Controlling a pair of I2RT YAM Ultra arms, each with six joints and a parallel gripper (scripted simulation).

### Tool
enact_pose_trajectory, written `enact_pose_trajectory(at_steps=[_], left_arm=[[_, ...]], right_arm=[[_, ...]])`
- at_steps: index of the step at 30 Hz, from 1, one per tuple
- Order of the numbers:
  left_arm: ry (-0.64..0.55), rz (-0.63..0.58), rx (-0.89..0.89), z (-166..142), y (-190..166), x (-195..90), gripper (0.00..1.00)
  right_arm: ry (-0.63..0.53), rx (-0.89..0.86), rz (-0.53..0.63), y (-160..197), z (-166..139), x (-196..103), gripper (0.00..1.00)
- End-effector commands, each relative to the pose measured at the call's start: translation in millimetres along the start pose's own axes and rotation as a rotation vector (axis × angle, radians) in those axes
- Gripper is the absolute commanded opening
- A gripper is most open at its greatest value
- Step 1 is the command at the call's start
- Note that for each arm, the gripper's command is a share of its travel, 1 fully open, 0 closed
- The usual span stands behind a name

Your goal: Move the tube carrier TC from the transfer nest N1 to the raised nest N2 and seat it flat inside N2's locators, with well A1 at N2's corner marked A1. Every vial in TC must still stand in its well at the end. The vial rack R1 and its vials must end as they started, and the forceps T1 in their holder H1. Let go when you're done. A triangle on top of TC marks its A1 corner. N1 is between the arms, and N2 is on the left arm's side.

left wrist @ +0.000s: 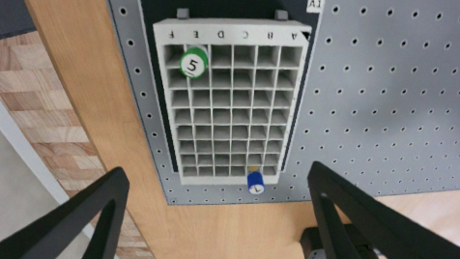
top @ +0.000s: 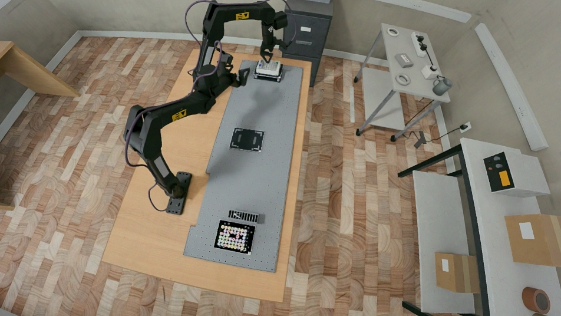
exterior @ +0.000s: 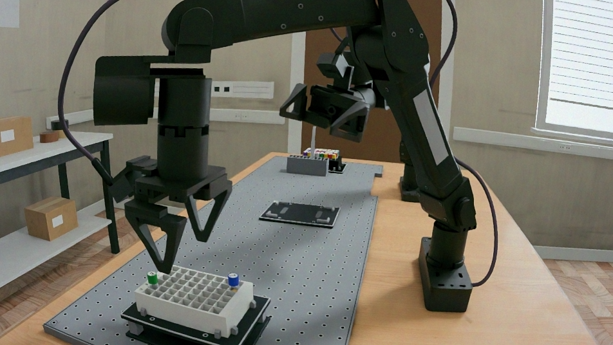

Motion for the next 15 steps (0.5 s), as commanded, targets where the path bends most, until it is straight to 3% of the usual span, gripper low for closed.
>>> enact_pose_trajectory(at_steps=[1,7,15], left_arm=[[-0.067,0.039,-0.060,5,2,-5,1.00],[-0.228,0.152,-0.253,-8,-5,-21,1.00],[-0.323,0.240,-0.388,-22,-20,-32,1.00]], right_arm=[[-0.053,-0.005,0.008,-1,22,-3,1.00],[-0.053,-0.005,0.008,-1,22,-3,1.00],[-0.053,-0.005,0.008,-1,22,-3,1.00]])
Point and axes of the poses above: on each arm, the point where the finger pads meet when closed, its own x axis out along the fingers, its own y axis across the jaws, z = x × y, the point moved 8 cm from there along -x, back along the fingers, and after that the axes turned 12 degrees about x, right-handed, at the moved point
